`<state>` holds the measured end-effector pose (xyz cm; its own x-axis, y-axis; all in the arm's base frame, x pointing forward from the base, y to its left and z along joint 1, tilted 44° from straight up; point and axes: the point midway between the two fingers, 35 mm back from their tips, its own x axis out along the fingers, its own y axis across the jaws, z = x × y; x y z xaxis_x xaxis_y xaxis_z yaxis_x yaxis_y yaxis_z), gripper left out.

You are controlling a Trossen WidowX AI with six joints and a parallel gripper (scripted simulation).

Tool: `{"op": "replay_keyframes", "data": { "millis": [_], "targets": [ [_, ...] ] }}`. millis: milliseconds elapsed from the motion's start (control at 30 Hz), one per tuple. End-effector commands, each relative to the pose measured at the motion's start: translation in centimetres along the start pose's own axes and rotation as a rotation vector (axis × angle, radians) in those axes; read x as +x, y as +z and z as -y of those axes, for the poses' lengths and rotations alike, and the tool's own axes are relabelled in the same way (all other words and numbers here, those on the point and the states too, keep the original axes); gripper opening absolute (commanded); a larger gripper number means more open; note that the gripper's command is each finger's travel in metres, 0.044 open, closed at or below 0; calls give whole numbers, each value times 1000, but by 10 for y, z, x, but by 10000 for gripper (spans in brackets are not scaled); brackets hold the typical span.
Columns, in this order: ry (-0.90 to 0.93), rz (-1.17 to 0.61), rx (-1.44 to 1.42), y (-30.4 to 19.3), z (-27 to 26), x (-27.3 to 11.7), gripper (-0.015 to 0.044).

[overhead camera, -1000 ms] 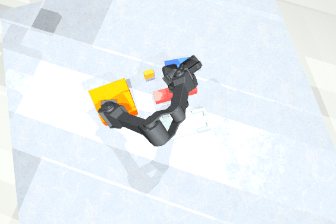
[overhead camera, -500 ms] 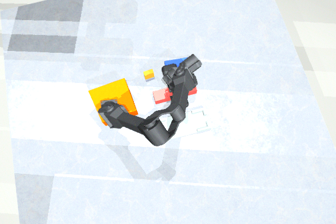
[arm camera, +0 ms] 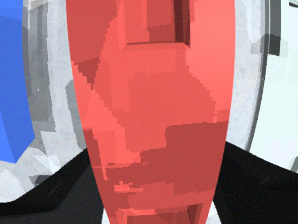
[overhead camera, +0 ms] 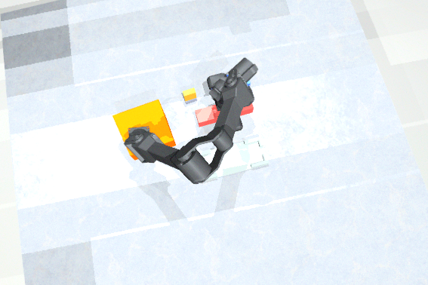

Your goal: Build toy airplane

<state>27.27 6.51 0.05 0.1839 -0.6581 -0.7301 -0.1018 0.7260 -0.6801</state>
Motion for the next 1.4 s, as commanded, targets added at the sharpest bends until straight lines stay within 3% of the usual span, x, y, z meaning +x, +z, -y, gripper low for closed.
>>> {"op": "replay_keyframes", "data": {
  "millis": [0,800,1367],
  "targets": [
    [8,8,8,2,0,-13,0],
    [1,6,9,-6,4,-84,0],
    [22,6,20,2,45,-63,0]
  ]
}}
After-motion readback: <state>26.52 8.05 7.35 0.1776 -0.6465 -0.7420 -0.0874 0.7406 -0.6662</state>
